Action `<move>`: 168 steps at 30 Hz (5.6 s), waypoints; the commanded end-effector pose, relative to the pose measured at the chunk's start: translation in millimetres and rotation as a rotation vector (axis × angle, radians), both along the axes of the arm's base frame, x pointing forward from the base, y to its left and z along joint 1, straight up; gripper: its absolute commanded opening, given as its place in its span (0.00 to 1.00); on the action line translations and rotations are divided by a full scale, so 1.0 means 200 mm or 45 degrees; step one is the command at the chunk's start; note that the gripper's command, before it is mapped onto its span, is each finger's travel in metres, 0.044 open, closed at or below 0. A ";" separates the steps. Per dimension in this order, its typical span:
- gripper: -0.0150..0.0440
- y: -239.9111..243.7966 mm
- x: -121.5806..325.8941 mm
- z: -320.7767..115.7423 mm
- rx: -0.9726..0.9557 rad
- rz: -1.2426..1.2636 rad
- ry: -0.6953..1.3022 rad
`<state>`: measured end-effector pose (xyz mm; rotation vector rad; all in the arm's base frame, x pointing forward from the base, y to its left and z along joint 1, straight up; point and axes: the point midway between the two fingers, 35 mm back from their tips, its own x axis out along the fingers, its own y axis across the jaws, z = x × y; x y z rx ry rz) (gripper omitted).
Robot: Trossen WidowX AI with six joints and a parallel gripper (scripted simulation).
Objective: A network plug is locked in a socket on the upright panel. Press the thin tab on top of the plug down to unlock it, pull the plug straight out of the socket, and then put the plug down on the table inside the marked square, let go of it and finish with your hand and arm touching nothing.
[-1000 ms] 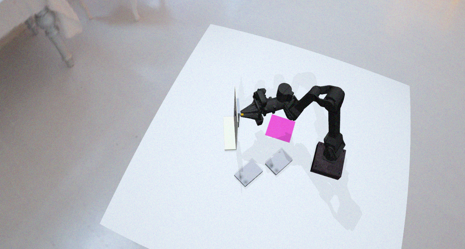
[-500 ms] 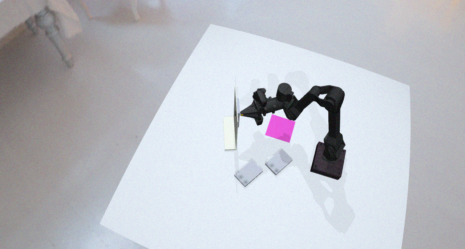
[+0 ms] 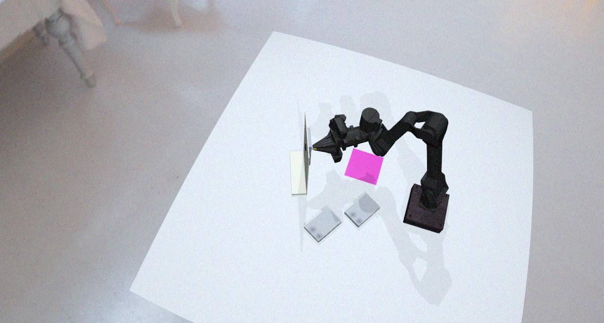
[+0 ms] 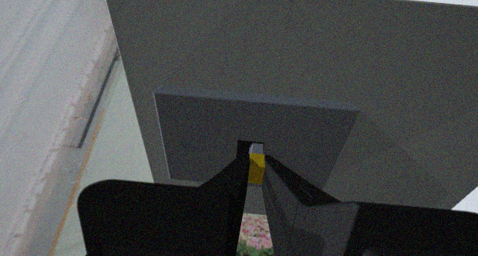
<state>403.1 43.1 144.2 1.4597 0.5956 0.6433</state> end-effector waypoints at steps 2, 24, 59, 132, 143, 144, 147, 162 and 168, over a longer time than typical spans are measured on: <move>0.25 -0.02 -0.03 0.00 -0.002 -0.003 0.001; 0.25 -0.07 -0.10 -0.01 -0.003 -0.003 0.003; 0.25 -0.16 -0.19 -0.01 -0.005 -0.003 0.005; 0.25 -0.28 -0.28 0.11 0.088 -0.438 0.431; 0.25 -0.32 -0.34 -0.04 0.039 -0.677 0.687; 0.25 -0.32 -0.35 -0.06 0.030 -0.698 0.710; 0.25 -0.33 -0.38 -0.10 0.002 -0.761 0.779; 0.25 -0.41 -0.62 -0.29 -0.229 -1.059 1.105; 0.25 -0.44 -0.74 -0.34 -0.346 -1.156 1.208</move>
